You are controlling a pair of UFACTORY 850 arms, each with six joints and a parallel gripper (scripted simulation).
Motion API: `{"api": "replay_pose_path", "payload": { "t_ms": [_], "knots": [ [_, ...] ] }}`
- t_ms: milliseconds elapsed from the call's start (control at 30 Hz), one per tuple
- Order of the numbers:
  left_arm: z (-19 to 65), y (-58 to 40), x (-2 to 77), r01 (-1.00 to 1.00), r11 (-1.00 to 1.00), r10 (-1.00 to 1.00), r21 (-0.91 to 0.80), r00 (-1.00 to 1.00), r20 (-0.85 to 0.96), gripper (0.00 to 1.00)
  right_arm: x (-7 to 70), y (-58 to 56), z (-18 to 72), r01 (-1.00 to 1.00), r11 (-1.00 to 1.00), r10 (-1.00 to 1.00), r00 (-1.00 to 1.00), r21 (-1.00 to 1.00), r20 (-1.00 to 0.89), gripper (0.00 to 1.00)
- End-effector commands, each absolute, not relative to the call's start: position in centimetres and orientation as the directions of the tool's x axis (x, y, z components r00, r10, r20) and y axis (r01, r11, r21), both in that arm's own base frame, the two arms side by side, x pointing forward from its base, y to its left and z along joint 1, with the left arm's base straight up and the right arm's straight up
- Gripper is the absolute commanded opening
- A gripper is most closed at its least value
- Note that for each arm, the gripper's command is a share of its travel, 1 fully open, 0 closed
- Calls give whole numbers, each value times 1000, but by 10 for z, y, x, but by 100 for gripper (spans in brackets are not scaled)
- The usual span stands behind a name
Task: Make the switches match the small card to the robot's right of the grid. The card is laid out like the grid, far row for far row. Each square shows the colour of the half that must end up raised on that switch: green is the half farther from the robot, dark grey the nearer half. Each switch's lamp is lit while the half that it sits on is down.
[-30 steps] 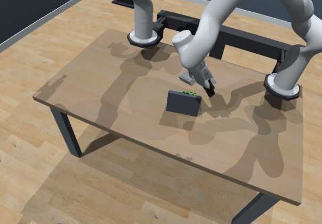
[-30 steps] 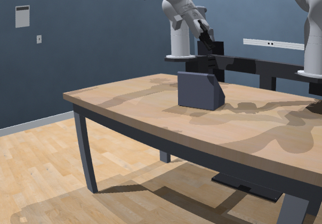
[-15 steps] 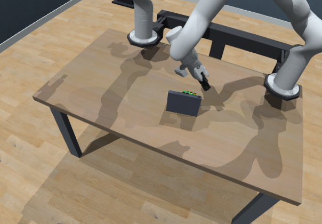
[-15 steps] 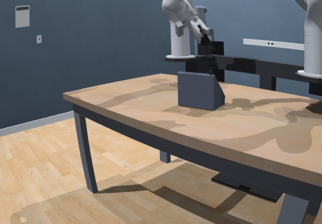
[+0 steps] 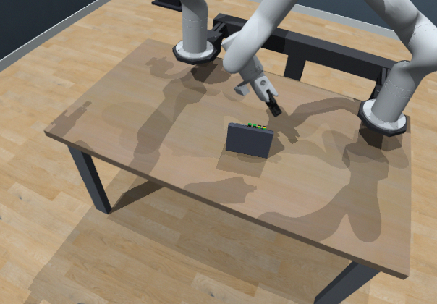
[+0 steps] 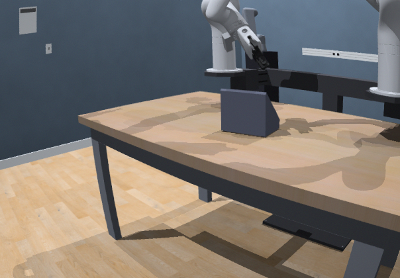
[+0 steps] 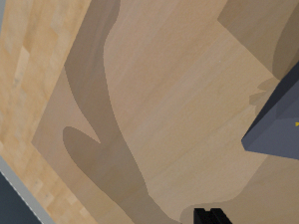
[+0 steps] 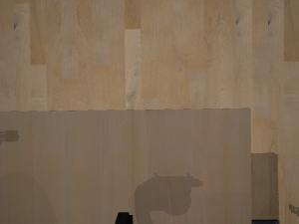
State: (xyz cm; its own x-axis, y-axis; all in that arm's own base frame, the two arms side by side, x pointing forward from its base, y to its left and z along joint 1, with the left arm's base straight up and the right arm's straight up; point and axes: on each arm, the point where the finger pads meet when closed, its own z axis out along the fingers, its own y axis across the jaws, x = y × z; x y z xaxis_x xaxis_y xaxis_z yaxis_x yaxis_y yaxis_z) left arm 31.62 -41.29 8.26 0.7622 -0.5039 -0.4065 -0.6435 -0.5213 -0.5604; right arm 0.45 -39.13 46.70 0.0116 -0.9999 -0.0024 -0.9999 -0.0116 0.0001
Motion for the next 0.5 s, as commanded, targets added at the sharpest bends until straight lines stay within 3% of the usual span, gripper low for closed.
{"api": "replay_pose_path", "payload": {
  "t_ms": [0,467],
  "knots": [
    [79,-421,304,-649,-491,-517,-581,754,-405,0,5,-392,468,-1000,-12,-1000,12,0,0,100],
    [69,-437,270,-657,-407,-553,-635,730,-401,0,5,-392,468,-1000,-12,-1000,12,0,0,100]
  ]
}}
